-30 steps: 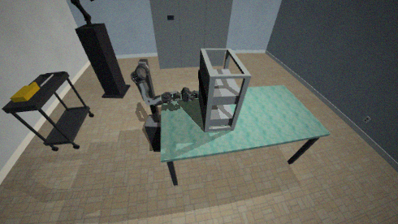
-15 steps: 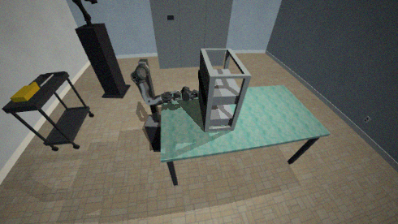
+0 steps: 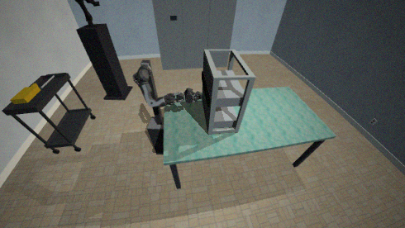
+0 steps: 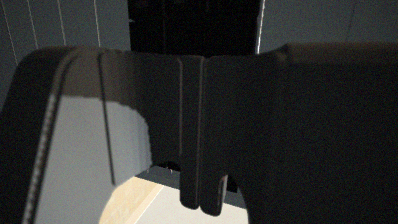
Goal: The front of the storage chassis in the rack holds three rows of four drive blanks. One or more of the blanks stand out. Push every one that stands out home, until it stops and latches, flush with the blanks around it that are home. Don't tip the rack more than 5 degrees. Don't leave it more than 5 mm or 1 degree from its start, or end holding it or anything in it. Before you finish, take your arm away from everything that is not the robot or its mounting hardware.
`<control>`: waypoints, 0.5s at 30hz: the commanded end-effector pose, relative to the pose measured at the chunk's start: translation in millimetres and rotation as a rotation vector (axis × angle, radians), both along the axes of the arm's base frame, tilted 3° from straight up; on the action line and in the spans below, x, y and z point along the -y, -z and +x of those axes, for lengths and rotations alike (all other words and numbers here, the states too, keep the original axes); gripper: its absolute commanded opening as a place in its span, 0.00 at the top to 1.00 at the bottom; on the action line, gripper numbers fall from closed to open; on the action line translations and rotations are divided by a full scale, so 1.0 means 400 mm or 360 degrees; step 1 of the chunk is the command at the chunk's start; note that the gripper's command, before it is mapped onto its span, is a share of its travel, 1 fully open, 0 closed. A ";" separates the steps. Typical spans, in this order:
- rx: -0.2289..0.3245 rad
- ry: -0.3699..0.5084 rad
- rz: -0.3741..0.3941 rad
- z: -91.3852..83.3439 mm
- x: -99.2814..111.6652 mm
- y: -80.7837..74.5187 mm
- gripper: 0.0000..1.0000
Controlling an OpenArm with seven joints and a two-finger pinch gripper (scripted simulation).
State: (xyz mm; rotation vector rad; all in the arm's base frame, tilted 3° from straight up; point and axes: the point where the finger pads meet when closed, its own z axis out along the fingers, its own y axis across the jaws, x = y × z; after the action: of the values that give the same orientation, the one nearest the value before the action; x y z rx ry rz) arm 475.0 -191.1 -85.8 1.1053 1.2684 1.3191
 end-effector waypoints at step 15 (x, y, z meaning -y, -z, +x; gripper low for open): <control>0.0002 0.0000 -0.0002 0.026 -0.004 0.001 1.00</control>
State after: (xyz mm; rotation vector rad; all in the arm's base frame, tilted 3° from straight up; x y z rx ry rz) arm 485.0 -190.4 -90.5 1.1171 1.2750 1.3111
